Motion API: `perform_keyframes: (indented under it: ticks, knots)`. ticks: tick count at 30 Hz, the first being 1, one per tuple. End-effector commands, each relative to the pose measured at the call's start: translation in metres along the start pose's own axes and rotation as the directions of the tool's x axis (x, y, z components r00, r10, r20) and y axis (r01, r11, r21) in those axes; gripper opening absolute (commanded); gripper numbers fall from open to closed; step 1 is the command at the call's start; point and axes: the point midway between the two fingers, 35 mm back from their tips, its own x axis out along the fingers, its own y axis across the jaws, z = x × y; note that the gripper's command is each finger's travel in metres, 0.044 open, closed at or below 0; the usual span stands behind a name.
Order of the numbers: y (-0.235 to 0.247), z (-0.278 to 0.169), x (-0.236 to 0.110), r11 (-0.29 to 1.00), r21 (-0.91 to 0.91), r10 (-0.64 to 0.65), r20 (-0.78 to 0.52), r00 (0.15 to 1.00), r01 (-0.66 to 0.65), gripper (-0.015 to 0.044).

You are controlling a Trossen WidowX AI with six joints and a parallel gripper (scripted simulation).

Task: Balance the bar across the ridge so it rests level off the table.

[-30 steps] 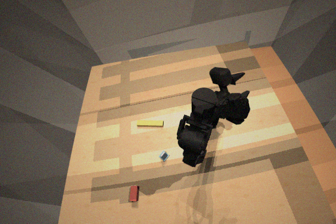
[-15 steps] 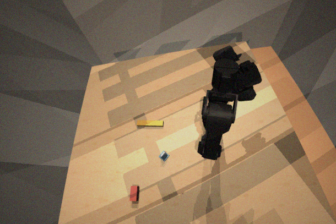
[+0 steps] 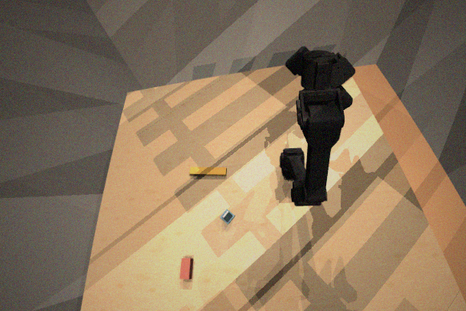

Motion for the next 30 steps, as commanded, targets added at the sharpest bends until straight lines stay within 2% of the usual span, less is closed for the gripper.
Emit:
perform_keyframes:
  ticks: [1,16,30]
  knots:
    - [0.013,-0.010,0.019,0.997,-0.073,0.021,-0.077,0.997,-0.026,0.0315]
    - [0.058,-0.063,0.064,0.934,-0.305,0.076,-0.339,0.938,-0.186,0.0315]
    - [0.099,-0.130,0.083,0.803,-0.454,0.084,-0.556,0.827,-0.387,0.0315]
